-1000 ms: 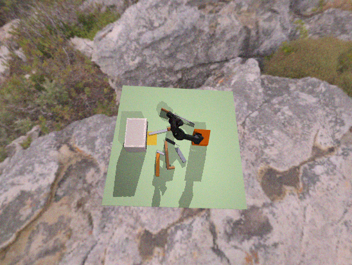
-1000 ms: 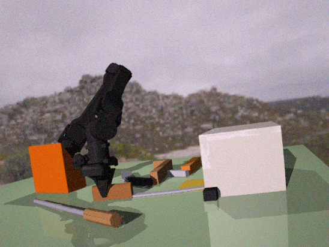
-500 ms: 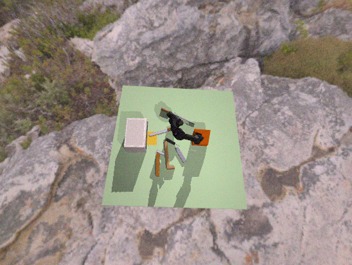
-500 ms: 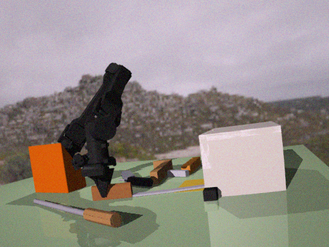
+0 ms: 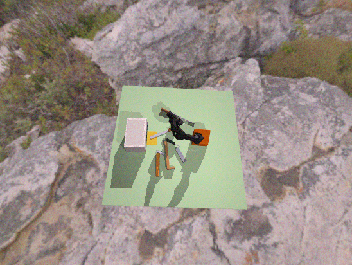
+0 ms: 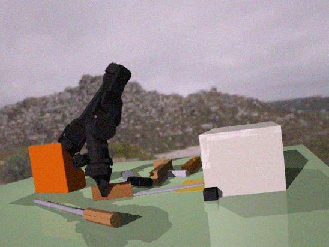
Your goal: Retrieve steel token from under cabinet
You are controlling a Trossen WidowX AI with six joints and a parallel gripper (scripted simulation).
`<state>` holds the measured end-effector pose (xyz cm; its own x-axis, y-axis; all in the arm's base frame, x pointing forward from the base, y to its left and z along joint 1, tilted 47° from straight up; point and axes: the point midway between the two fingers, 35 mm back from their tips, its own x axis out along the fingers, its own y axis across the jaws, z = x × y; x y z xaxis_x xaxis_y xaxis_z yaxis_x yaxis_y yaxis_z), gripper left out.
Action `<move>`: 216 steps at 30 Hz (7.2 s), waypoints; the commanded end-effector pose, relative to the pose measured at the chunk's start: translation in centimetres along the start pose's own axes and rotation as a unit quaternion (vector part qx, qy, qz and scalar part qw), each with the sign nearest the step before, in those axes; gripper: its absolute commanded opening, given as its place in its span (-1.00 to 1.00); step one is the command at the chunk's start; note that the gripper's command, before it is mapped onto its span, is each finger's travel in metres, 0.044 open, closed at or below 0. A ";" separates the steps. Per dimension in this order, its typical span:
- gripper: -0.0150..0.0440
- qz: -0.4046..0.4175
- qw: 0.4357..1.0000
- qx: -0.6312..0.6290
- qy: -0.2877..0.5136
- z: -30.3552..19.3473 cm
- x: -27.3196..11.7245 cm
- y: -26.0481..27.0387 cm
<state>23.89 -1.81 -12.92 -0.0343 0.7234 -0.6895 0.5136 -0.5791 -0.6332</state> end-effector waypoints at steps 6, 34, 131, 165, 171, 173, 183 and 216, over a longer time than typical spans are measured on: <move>-0.49 0.000 0.999 -0.041 0.001 -0.1 -0.1 0.0; -0.49 0.000 0.995 -0.102 0.001 -1.0 -0.2 -0.9; -0.49 -0.003 0.994 -0.108 0.002 -7.5 -0.2 -9.8; -0.49 -0.004 0.994 -0.108 0.002 -9.0 -0.2 -13.0; -0.49 -0.004 0.994 -0.108 0.002 -9.0 -0.2 -13.2; -0.49 -0.005 0.994 -0.108 0.002 -9.1 -0.2 -13.4; -0.49 -0.005 0.994 -0.108 0.002 -9.1 -0.2 -13.7; -0.49 -0.005 0.994 -0.108 0.002 -9.4 -0.2 -15.0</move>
<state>24.24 9.86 -0.35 -0.0385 0.7243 -0.6884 0.6753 -0.4890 -0.5522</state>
